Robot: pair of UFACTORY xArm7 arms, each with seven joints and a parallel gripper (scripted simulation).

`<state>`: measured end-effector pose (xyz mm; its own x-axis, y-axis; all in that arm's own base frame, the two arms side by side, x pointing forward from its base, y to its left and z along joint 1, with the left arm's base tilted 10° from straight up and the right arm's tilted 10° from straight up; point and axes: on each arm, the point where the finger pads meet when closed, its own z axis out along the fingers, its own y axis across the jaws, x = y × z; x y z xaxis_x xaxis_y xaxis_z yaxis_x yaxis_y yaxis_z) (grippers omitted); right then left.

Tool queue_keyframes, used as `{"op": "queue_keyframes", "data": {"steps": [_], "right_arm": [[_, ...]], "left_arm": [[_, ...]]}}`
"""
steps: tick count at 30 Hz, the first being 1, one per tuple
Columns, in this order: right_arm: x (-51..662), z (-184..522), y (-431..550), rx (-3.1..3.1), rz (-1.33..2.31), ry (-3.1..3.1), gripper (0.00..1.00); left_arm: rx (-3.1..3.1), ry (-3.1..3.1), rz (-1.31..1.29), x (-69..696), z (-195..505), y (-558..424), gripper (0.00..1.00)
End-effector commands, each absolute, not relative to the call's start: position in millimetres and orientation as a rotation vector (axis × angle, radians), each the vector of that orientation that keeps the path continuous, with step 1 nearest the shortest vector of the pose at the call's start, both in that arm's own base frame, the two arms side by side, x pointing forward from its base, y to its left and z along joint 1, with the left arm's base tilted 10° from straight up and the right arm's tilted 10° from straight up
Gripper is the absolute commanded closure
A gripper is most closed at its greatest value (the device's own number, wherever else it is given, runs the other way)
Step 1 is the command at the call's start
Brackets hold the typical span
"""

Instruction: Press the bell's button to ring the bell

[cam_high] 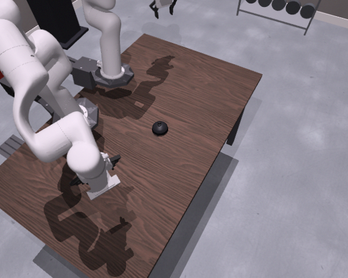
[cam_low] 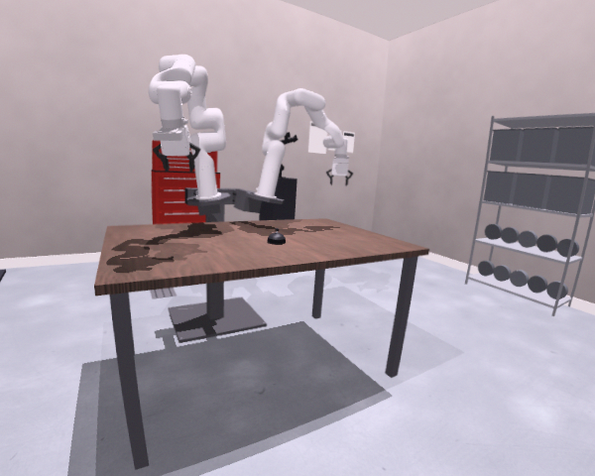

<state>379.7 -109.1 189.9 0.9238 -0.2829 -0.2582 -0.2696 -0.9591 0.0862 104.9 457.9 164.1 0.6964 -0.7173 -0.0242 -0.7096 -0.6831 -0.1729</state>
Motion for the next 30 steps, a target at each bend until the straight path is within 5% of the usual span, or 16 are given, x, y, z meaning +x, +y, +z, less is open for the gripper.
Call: {"op": "queue_keyframes", "data": {"steps": [1,30], "right_arm": [[370,197,-148,3.03,-0.38,-0.587,0.0],[226,228,-330,2.79,-0.161,-1.477,0.0]], "left_arm": [[-2.731,1.158,-0.066,105,166,459,0.0],[-2.731,1.158,-0.066,105,166,459,0.0]]}}
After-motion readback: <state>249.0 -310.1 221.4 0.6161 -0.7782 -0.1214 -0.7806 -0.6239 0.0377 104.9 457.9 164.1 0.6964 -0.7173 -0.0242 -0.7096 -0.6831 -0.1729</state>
